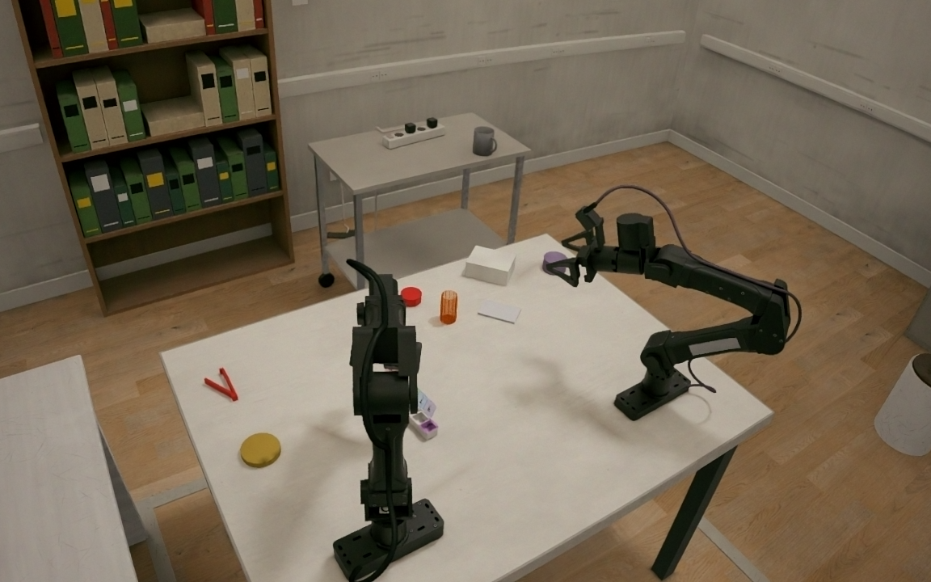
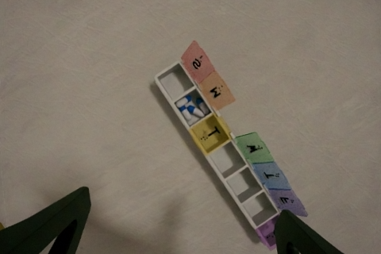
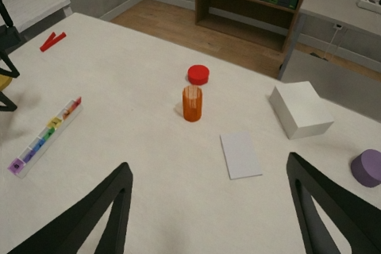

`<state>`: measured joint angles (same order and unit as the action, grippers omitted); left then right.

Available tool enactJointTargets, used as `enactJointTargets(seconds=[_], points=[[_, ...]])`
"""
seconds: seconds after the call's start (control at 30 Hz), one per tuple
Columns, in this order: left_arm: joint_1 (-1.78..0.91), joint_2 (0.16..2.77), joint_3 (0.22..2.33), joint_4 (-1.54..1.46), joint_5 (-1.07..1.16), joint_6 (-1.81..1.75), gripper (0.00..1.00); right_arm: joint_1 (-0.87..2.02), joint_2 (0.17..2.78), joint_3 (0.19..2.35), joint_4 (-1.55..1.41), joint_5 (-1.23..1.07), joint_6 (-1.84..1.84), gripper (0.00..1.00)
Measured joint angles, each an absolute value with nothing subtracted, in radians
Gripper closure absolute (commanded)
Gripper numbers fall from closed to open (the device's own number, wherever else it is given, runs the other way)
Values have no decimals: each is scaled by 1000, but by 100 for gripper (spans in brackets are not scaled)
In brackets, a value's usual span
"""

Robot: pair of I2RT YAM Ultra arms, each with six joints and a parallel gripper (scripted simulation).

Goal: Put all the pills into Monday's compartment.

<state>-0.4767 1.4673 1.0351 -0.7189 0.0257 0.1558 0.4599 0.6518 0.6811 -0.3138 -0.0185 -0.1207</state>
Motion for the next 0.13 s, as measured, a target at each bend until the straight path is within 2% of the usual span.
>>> enactJointTargets(seconds=[0.13], points=[[-477,1467,1035,-719,26,156,0,460,652,681,-314,-19,-121,0]])
